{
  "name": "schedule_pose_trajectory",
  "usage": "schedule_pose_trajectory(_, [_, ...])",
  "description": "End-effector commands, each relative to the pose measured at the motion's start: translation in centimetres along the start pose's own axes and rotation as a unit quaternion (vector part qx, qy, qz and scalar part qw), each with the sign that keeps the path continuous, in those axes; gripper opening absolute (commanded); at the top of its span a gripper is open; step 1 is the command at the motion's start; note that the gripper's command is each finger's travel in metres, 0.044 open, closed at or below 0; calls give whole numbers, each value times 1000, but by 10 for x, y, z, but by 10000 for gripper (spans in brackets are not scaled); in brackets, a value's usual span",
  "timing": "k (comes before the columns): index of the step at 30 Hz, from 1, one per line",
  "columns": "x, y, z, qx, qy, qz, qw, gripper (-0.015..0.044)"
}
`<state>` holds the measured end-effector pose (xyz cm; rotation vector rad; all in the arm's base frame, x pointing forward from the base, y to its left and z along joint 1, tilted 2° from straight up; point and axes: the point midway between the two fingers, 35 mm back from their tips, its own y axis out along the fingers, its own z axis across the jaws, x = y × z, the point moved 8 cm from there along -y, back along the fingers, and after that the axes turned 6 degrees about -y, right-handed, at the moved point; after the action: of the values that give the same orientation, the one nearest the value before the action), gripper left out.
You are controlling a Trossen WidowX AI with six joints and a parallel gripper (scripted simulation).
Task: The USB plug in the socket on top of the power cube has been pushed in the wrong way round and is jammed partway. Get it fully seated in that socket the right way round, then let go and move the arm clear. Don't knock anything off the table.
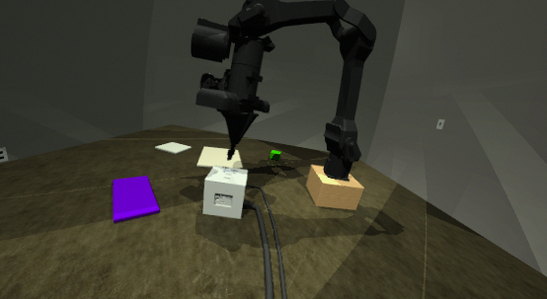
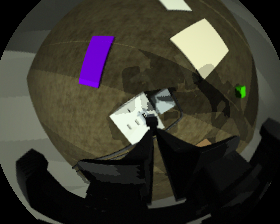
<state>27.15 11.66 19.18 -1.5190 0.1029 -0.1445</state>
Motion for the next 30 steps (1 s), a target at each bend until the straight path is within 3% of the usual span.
schedule_pose_trajectory(1, [0, 0, 0, 0, 61, 0, 998, 0])
schedule_pose_trajectory(15, [0, 0, 0, 0, 242, 0, 970, 0])
schedule_pose_trajectory(30, [0, 0, 0, 0, 427, 0, 904, 0])
